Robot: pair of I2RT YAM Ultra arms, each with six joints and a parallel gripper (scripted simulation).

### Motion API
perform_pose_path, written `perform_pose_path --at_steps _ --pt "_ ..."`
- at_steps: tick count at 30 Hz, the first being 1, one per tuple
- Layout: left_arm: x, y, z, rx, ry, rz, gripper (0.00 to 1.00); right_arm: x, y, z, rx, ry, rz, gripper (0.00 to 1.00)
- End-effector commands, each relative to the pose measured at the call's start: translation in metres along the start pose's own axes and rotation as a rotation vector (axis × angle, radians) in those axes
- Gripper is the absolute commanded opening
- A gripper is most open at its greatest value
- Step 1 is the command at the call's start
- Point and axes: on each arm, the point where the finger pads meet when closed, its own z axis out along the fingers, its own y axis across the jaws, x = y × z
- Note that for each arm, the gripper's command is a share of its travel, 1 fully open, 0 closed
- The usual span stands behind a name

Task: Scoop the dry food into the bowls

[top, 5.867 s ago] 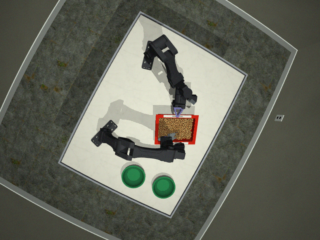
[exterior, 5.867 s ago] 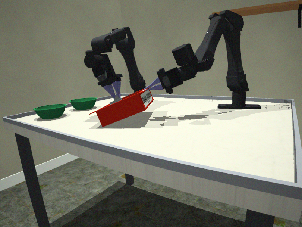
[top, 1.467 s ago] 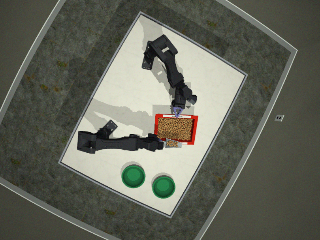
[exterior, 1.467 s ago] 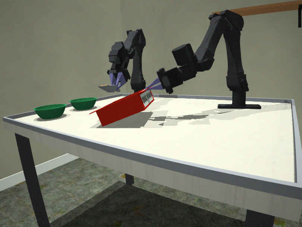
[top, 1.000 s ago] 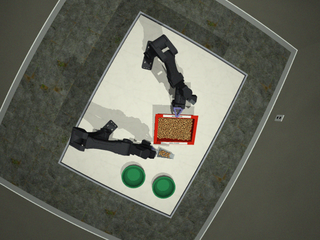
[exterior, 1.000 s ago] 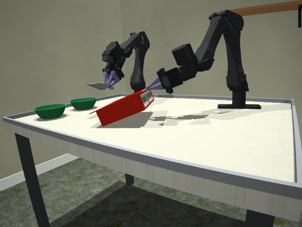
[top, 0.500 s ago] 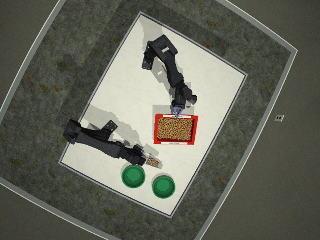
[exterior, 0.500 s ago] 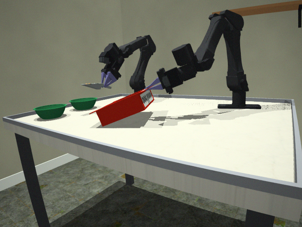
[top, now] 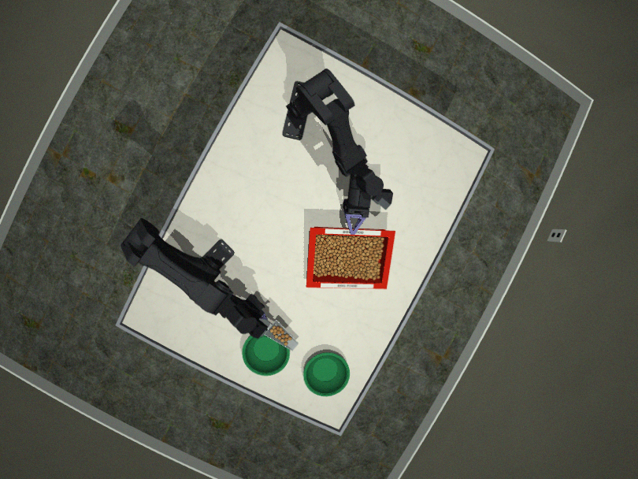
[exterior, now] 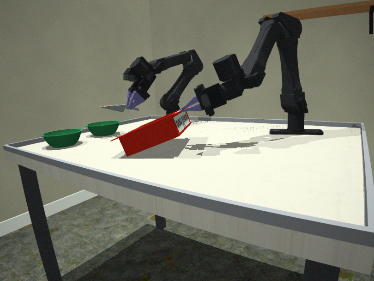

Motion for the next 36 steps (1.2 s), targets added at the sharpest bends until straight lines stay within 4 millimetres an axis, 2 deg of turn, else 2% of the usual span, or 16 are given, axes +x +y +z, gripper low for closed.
perform_pose_path --at_steps 1,11,13,15,16,17,19,20,21,22,24,26,36 --pt "-0.015 -0.054 -0.008 0.116 -0.053 0.115 0.00 0.007 -0.015 -0.011 0.038 -0.019 0.041 0.00" --pt "-0.015 -0.054 -0.008 0.116 -0.053 0.115 0.00 0.052 -0.050 -0.023 0.161 0.014 0.182 0.00" --pt "-0.015 -0.054 -0.008 0.116 -0.053 0.115 0.00 0.052 -0.050 -0.023 0.161 0.014 0.182 0.00" --pt "-0.015 -0.054 -0.008 0.116 -0.053 0.115 0.00 0.040 -0.056 -0.032 0.182 -0.036 0.197 0.00" --pt "-0.015 -0.054 -0.008 0.116 -0.053 0.115 0.00 0.059 -0.056 -0.020 0.183 0.005 0.206 0.00" --pt "-0.015 -0.054 -0.008 0.116 -0.053 0.115 0.00 0.045 -0.059 -0.028 0.192 -0.039 0.206 0.00" --pt "-0.015 -0.054 -0.008 0.116 -0.053 0.115 0.00 0.035 -0.060 -0.032 0.194 -0.063 0.204 0.00" --pt "-0.015 -0.054 -0.008 0.116 -0.053 0.115 0.00 0.035 -0.060 -0.032 0.192 -0.061 0.201 0.00" --pt "-0.015 -0.054 -0.008 0.116 -0.053 0.115 0.00 0.042 -0.059 -0.028 0.195 -0.048 0.205 0.00" --pt "-0.015 -0.054 -0.008 0.116 -0.053 0.115 0.00 0.063 -0.057 -0.015 0.186 0.031 0.211 0.00" --pt "-0.015 -0.054 -0.008 0.116 -0.053 0.115 0.00 0.038 -0.059 -0.030 0.190 -0.045 0.200 0.00" --pt "-0.015 -0.054 -0.008 0.116 -0.053 0.115 0.00 0.040 -0.055 -0.026 0.175 -0.021 0.190 0.00" --pt "-0.015 -0.054 -0.008 0.116 -0.053 0.115 0.00 0.039 -0.058 -0.030 0.180 0.053 0.211 0.00"
